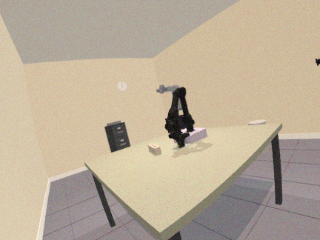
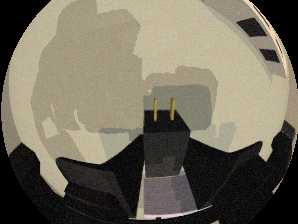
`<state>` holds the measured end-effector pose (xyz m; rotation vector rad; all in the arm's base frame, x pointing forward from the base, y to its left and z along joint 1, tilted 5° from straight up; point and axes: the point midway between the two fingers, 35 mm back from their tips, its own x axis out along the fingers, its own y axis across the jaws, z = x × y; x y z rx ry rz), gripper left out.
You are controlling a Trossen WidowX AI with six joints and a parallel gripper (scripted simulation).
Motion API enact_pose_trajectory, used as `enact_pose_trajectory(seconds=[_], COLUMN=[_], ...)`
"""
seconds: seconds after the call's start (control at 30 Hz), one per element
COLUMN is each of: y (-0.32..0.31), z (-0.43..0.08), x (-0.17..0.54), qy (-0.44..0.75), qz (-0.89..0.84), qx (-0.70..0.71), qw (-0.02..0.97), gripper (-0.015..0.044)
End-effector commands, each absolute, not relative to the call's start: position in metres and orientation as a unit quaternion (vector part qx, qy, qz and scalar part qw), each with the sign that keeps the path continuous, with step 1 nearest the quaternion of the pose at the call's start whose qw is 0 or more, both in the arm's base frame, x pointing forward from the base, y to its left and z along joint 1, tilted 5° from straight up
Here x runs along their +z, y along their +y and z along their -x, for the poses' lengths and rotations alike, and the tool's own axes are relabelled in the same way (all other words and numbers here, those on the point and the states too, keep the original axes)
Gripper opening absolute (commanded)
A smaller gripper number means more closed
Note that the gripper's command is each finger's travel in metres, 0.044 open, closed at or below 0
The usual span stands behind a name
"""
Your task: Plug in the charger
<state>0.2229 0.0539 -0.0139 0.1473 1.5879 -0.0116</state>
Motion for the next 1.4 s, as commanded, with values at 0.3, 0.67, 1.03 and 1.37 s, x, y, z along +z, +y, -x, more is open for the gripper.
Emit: enact_pose_trajectory(seconds=[0.3, 0.67, 1.03, 1.37], y=[0.051, 0.042, 0.025, 0.007], z=[-0.219, -0.225, -0.237, -0.245], x=[0.035, 0.032, 0.022, 0.012], qy=[0.71, 0.71, 0.708, 0.706], qz=[-0.066, -0.079, -0.102, -0.122], qx=[-0.008, -0.02, -0.041, -0.06], qw=[0.701, 0.7, 0.698, 0.695], gripper=[0.0, 0.0, 0.0, 0.0])
